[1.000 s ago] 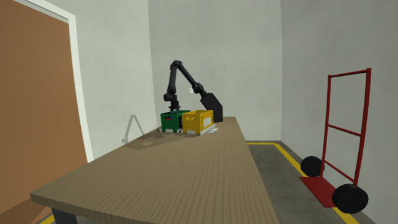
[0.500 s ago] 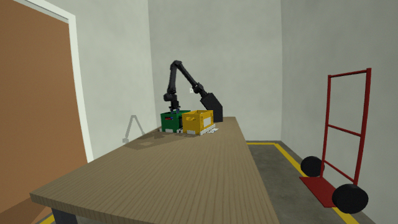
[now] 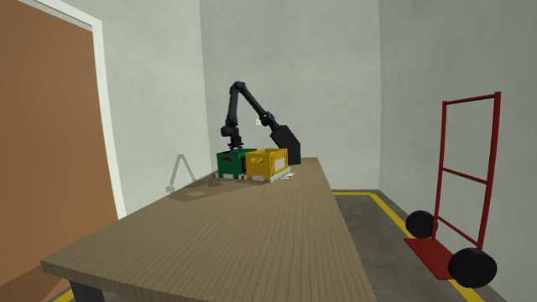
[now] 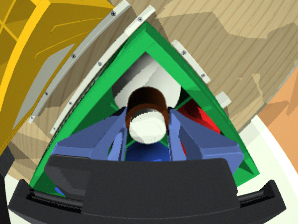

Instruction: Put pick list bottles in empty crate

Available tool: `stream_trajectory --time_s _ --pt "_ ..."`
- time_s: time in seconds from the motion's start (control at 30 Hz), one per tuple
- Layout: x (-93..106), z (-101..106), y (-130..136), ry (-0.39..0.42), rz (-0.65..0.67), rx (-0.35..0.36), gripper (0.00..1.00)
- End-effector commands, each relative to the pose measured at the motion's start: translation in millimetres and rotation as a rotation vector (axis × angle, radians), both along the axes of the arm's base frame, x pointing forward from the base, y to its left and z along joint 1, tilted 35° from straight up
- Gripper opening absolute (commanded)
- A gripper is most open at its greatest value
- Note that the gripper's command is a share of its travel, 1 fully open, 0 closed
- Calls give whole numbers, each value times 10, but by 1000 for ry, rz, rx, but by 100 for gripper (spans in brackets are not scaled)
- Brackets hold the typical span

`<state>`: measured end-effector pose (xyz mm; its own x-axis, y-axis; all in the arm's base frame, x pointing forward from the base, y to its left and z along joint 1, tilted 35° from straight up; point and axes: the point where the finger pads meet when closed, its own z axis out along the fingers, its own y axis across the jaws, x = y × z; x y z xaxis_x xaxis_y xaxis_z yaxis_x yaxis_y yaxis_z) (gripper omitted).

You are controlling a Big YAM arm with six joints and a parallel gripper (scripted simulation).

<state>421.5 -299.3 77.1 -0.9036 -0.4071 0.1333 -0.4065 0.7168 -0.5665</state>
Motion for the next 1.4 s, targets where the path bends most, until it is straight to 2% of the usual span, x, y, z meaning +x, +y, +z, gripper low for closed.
stream_trajectory --time_s 0.0,0.77,1.37 --pt "4 109 130 -7 9 1 0" --pt "86 558 264 -42 9 -16 0" --pt "47 786 417 -45 8 -15 0"
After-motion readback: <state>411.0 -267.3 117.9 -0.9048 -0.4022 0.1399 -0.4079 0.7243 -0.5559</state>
